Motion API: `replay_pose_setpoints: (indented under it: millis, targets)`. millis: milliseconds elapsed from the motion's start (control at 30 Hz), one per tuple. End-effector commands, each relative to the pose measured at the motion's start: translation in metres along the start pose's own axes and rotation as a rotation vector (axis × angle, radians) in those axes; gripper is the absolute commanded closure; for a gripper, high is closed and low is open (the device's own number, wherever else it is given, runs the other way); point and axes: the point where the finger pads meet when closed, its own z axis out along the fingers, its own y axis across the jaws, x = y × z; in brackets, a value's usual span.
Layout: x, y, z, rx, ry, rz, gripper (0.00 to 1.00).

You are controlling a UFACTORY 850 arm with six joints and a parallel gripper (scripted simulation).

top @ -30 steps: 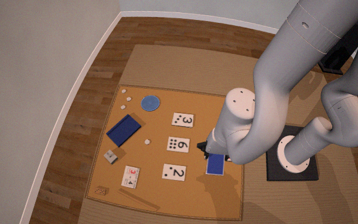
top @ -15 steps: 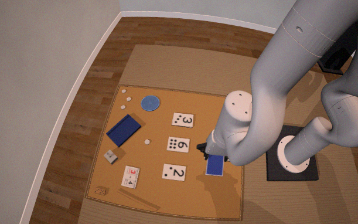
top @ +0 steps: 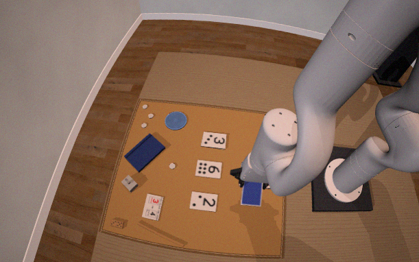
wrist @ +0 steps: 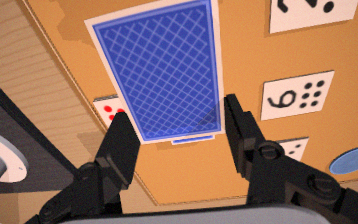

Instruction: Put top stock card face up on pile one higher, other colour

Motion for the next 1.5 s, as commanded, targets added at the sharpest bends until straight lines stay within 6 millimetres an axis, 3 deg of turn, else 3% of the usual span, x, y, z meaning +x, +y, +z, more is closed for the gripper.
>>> replay_pose_setpoints:
  millis: [0, 733, 1100, 1167, 1467]
  targets:
    - [0.000, 0.001, 0.000, -0.001, -0.008, 0.000, 0.37]
    - [0.003, 0.001, 0.000, -0.003, -0.189, 0.000, 0.37]
    - [0.010, 0.001, 0.002, -0.005, -0.559, 0.001, 0.37]
    - [0.010, 0.001, 0.002, -0.005, -0.559, 0.001, 0.37]
    - [0.015, 0.002, 0.007, -0.005, -0.928, 0.002, 0.37]
